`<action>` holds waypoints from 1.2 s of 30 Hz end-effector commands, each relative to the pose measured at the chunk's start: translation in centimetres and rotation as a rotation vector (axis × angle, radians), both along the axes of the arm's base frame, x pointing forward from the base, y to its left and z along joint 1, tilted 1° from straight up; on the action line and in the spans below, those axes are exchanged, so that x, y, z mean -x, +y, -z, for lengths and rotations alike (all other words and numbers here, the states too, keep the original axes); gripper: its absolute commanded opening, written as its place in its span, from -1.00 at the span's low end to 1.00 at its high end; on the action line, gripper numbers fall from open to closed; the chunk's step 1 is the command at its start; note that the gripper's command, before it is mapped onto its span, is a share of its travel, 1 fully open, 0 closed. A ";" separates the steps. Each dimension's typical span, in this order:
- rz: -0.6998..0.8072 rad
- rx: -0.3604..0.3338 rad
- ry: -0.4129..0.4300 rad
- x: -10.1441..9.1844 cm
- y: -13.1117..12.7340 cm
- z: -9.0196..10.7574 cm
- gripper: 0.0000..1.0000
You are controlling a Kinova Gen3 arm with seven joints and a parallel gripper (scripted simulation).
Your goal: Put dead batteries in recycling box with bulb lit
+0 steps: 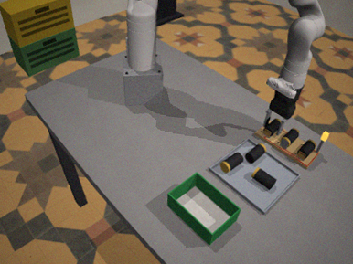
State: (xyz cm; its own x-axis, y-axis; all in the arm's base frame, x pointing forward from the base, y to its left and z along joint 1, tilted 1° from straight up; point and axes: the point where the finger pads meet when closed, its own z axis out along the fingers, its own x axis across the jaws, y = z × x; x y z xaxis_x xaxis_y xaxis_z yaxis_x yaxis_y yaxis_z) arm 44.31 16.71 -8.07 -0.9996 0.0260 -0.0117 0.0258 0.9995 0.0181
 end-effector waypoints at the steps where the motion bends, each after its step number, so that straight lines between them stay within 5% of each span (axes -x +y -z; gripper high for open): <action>1: 0.000 -0.001 -0.002 -0.1 0.0 -0.1 0.81; 16: 0.000 -0.001 -0.002 -0.1 0.0 -0.5 0.81; 29: 0.000 -0.001 -0.002 0.0 -0.1 -5.7 0.81; 36: 0.000 -0.001 -0.002 0.0 -0.1 -6.6 0.81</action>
State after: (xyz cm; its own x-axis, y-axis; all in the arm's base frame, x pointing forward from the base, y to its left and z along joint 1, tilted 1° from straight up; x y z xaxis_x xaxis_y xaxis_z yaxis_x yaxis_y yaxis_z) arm 44.11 16.35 -2.00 -0.9996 0.0287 -0.0065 0.0286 0.9995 0.0138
